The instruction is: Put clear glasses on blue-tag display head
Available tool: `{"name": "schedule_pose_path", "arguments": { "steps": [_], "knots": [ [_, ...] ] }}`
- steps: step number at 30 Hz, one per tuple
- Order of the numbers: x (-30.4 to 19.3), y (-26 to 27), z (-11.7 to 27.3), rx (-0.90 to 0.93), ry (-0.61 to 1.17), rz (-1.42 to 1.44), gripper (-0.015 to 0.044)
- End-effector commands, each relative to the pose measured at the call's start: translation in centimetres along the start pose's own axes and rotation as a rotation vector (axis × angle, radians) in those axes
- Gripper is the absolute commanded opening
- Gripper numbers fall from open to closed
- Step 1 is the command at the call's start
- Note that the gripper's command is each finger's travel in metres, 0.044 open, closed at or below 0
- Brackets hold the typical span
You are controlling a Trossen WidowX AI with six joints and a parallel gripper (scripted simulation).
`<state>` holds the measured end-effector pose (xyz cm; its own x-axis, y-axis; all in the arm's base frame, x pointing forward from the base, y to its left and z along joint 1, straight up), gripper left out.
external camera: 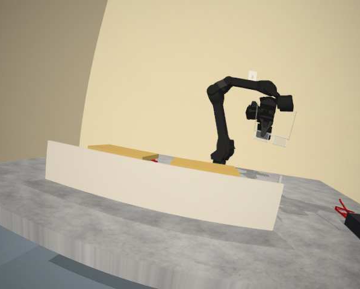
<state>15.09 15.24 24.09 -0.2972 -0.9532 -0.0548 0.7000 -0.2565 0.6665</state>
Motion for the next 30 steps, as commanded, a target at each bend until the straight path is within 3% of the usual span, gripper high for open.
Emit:
{"name": "schedule_pose_path", "arguments": {
  "steps": [1, 30],
  "knots": [
    [0.43, -0.08, 0.79, 0.050, 0.039, -0.064, 0.0000],
    [0.22, 0.03, 0.34, 0.023, 0.015, -0.031, 0.0000]
  ]
}}
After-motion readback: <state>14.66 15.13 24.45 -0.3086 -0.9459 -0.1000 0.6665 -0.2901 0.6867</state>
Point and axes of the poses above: the point midway between the two fingers, 35 mm back from their tips, its own z axis back along the fingers, its own y axis across the jaws, x = y × z, the point moved 3 cm from there along z, back along the fingers, and after that the axes turned 9 degrees about -z, right-handed, at the moved point
